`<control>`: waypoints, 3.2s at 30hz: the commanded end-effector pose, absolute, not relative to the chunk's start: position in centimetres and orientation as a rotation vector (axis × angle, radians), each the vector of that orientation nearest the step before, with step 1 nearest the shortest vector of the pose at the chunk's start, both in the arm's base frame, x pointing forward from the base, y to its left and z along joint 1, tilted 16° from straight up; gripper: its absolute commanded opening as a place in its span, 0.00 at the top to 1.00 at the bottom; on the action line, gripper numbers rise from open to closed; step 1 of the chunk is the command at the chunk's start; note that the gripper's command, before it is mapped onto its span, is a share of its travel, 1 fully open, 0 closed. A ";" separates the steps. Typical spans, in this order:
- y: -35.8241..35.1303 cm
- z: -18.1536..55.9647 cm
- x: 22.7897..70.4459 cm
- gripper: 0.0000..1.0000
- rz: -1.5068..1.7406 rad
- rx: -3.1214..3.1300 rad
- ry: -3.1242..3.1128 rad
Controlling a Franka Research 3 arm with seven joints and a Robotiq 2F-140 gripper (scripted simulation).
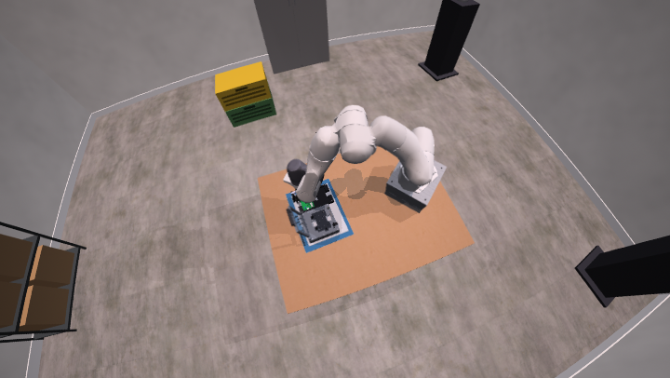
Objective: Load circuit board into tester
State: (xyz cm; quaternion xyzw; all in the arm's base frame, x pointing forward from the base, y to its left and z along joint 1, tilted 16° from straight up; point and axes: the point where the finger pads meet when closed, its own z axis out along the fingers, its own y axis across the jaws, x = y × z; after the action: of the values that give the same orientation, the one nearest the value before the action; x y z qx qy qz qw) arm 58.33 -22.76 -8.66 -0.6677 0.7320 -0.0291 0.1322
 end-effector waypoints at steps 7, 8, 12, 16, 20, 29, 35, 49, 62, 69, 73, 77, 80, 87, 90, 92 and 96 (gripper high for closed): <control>-22.8 -8.7 58.4 0.42 -0.089 -1.942 2.122; -22.8 -8.7 58.4 0.42 -0.089 -1.942 2.122; -22.8 -8.7 58.4 0.42 -0.089 -1.942 2.122; -22.8 -8.7 58.4 0.42 -0.089 -1.942 2.122; -22.8 -8.7 58.4 0.42 -0.089 -1.942 2.122; -22.8 -8.7 58.4 0.42 -0.089 -1.942 2.122; -22.8 -8.7 58.4 0.46 -0.089 -1.942 2.122; -22.8 -8.7 58.4 0.49 -0.089 -1.942 2.122; -22.8 -8.7 58.4 0.51 -0.089 -1.942 2.122; -22.8 -8.7 58.4 0.51 -0.089 -1.942 2.122; -22.8 -8.7 58.4 0.51 -0.089 -1.942 2.122; -22.8 -8.7 58.4 0.53 -0.089 -1.942 2.122; -22.8 -8.7 58.4 0.53 -0.089 -1.942 2.122; -22.8 -8.7 58.4 0.53 -0.089 -1.942 2.122; -22.8 -8.7 58.4 0.54 -0.089 -1.942 2.122; -22.8 -8.7 58.4 0.54 -0.089 -1.942 2.122; -22.8 -8.7 58.4 0.54 -0.089 -1.942 2.122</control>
State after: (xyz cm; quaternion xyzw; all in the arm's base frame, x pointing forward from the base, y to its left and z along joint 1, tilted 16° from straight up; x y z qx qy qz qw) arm 58.37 -22.79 -8.62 -0.6677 0.7320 -0.0297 0.1322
